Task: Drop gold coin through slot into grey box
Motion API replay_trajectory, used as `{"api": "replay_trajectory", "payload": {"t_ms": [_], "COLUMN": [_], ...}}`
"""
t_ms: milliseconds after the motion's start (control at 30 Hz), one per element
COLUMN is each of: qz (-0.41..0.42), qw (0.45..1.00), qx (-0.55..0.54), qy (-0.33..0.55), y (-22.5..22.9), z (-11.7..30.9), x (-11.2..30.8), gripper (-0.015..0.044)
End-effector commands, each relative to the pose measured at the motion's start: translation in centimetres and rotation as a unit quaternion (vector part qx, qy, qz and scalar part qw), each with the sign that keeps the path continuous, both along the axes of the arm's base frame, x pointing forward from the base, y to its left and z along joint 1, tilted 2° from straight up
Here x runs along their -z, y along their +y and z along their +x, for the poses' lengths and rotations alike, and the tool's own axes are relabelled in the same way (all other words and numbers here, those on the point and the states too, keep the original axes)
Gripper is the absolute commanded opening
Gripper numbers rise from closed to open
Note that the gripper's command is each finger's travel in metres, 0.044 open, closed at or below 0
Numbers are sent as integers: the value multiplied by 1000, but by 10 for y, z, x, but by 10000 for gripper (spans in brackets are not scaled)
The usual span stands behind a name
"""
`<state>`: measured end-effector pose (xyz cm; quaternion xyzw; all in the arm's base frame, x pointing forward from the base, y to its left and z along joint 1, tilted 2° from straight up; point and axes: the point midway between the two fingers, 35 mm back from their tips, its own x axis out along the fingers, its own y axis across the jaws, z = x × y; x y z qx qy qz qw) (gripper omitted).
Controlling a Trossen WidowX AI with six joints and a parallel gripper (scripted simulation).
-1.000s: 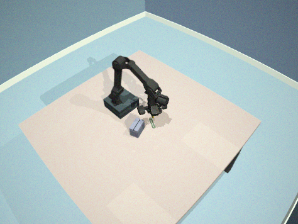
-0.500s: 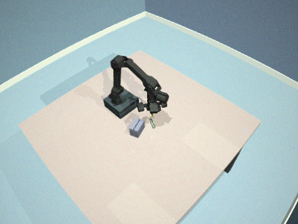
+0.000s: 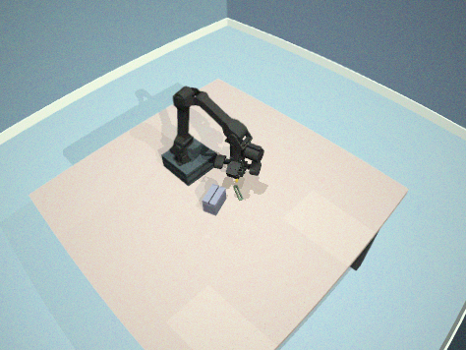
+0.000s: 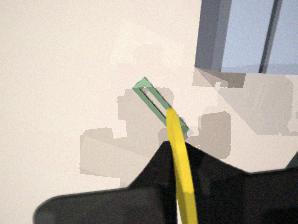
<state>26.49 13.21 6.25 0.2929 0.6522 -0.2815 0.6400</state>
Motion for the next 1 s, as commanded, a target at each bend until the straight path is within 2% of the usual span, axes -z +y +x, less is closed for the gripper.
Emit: {"api": "replay_trajectory", "payload": {"t_ms": [0,333,967], "qz": [-1,-1,-3], "qw": [997,996,996], "qx": [77,88,88], "qy": [-1,0,-1], "y": [-1,-3,-52], "z": [3,4,6], "x": [-2,-2,-1], "gripper": [0,0,0]}}
